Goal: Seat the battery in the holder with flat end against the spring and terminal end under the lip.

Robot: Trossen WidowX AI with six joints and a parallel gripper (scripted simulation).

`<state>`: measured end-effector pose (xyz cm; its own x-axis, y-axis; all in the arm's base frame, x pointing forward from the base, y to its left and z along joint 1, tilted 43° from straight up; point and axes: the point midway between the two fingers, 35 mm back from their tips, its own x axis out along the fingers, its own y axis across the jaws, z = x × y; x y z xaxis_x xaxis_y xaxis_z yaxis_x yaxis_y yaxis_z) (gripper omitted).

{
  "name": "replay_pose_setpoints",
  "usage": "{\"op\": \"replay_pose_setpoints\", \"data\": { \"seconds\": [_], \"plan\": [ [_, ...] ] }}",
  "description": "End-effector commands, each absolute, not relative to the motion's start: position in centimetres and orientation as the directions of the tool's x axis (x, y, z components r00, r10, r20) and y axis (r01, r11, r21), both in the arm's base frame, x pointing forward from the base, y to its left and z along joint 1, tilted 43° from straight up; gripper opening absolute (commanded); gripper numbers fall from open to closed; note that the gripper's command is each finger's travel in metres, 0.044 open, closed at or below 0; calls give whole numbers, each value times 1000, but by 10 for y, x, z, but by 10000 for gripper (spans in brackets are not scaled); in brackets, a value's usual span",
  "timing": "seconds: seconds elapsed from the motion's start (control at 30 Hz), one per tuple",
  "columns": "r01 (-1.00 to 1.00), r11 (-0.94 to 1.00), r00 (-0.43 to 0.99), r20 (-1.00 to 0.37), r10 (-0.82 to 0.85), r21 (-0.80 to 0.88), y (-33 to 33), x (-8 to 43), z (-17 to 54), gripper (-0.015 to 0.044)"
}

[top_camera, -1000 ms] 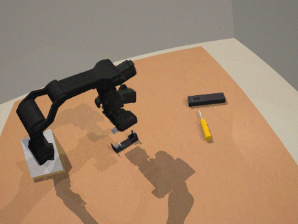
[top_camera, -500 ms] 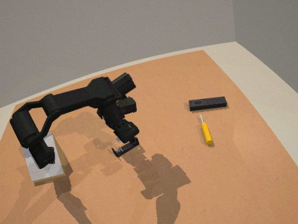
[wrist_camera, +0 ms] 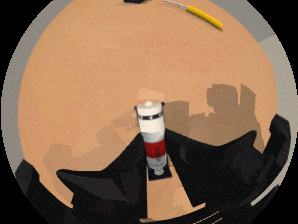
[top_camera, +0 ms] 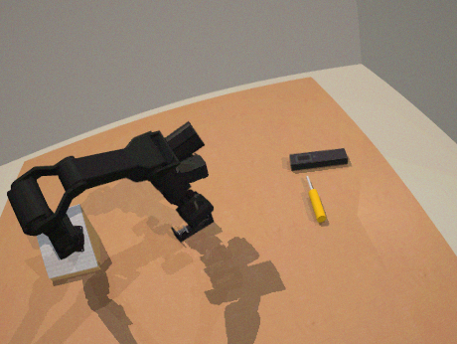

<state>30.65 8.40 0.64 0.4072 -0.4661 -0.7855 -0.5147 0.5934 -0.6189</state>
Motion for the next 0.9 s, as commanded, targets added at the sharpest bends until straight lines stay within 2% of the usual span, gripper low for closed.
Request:
{"op": "replay_pose_setpoints", "data": {
  "seconds": [0.0,0.87],
  "plan": [
    [-518,595,424,-789,-446,-615,83,307,6,61],
    [-527,595,524,-783,-335,-607,73,304,-1,61]
  ]
}}
